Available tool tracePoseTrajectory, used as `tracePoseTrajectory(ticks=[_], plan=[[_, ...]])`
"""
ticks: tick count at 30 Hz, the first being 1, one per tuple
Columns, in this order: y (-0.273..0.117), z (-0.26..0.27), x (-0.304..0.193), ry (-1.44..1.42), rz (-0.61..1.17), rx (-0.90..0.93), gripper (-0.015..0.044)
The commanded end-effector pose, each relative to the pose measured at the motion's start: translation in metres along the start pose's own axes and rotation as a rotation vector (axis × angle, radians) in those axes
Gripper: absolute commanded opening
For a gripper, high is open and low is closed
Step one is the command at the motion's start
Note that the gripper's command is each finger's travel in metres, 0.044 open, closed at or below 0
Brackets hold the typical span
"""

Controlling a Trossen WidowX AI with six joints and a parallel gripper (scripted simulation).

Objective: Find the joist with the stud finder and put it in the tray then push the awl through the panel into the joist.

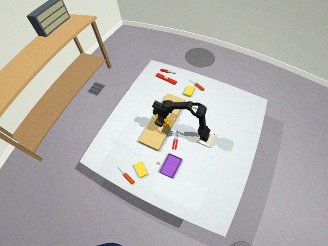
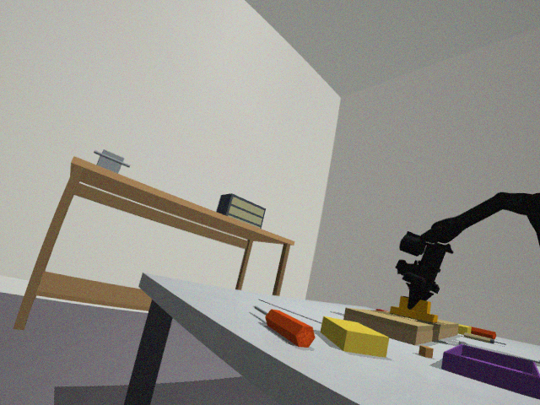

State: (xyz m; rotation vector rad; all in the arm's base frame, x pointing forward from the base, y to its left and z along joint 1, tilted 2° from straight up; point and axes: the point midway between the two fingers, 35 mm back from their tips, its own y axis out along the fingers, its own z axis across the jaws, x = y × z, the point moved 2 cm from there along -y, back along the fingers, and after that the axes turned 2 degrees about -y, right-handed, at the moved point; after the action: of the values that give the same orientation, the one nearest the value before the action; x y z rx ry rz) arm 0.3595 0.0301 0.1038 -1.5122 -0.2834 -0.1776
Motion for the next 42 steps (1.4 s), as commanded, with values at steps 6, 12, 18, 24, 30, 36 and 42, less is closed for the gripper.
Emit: tracePoseTrajectory(ticks=[6, 12, 18, 24, 30, 36, 42], plan=[[0.0, -0.022, -0.001, -0.001, 0.0, -0.008, 0.0], [0.0, -0.036, -0.001, -0.002, 0.0, -0.009, 0.0], [0.0, -0.051, -0.002, -0.002, 0.0, -0.011, 0.0], [0.0, -0.065, -0.002, -0.002, 0.0, -0.012, 0.0], [-0.001, -0.08, -0.003, -0.003, 0.0, -0.014, 0.0], [-0.001, -0.094, -0.003, -0.003, 0.0, -0.015, 0.0], [-0.001, -0.108, -0.004, -0.004, 0.0, -0.016, 0.0]])
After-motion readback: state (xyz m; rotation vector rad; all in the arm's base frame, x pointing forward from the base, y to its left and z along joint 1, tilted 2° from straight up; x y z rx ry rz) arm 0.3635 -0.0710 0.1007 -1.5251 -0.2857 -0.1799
